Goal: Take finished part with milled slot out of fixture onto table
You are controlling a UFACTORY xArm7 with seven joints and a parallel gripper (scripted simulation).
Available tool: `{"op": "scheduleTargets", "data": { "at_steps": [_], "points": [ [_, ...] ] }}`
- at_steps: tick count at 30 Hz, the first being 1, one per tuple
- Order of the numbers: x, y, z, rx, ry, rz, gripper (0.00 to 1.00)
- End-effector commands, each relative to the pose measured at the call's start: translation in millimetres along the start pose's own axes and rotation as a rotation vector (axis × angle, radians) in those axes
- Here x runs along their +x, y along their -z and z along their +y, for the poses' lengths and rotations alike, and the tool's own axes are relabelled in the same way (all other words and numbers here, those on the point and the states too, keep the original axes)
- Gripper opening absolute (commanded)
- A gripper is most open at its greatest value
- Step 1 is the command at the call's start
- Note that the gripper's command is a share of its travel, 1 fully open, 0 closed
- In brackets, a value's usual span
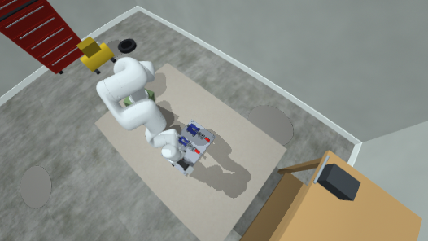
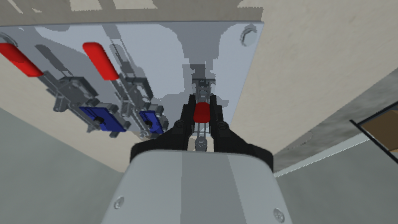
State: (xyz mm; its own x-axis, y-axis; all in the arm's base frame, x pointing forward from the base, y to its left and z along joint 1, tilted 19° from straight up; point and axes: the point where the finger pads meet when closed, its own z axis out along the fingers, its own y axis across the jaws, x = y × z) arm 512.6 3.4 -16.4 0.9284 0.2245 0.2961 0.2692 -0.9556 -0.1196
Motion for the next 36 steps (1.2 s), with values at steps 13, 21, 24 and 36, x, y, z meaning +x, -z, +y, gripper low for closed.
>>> {"op": "scheduleTargets", "data": {
  "at_steps": [13,21,24,36],
  "points": [
    [-2.8,0.8,0.8,-0.002,0.0,0.002,0.0],
    [-3.1,0.8,0.8,-0.002,0.0,0.002,0.0],
    [-3.1,0.8,0.8,-0.002,0.0,0.002,0.0],
    [-3.1,0.8,0.8,-0.002,0.0,0.002,0.47]
  ]
}}
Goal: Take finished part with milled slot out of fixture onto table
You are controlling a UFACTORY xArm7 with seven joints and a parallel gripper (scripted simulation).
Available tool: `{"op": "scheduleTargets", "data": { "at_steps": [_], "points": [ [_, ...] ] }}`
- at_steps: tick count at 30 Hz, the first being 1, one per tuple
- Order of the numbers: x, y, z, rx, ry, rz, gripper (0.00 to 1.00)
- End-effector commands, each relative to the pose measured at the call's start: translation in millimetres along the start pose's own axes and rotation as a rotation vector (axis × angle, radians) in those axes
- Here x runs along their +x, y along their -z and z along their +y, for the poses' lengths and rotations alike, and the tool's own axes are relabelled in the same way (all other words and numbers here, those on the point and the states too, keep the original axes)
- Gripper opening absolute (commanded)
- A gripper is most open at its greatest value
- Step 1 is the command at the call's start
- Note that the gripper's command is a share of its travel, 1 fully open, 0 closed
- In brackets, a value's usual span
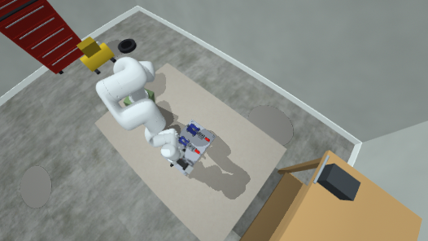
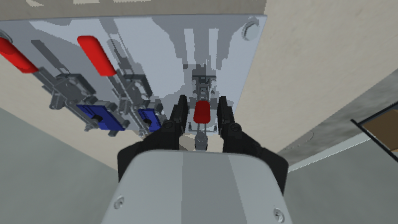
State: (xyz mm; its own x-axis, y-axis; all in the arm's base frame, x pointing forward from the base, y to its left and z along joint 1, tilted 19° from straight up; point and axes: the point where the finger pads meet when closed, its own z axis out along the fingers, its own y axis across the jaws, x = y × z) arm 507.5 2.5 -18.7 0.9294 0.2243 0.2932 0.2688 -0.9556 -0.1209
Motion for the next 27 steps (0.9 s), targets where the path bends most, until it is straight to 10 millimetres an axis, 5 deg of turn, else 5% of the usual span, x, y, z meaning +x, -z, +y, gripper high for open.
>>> {"op": "scheduleTargets", "data": {
  "at_steps": [1,27],
  "points": [
    [2.5,1.5,1.0,-0.003,0.001,0.005,0.47],
    [2.5,5.9,1.0,-0.003,0.001,0.005,0.47]
  ]
}}
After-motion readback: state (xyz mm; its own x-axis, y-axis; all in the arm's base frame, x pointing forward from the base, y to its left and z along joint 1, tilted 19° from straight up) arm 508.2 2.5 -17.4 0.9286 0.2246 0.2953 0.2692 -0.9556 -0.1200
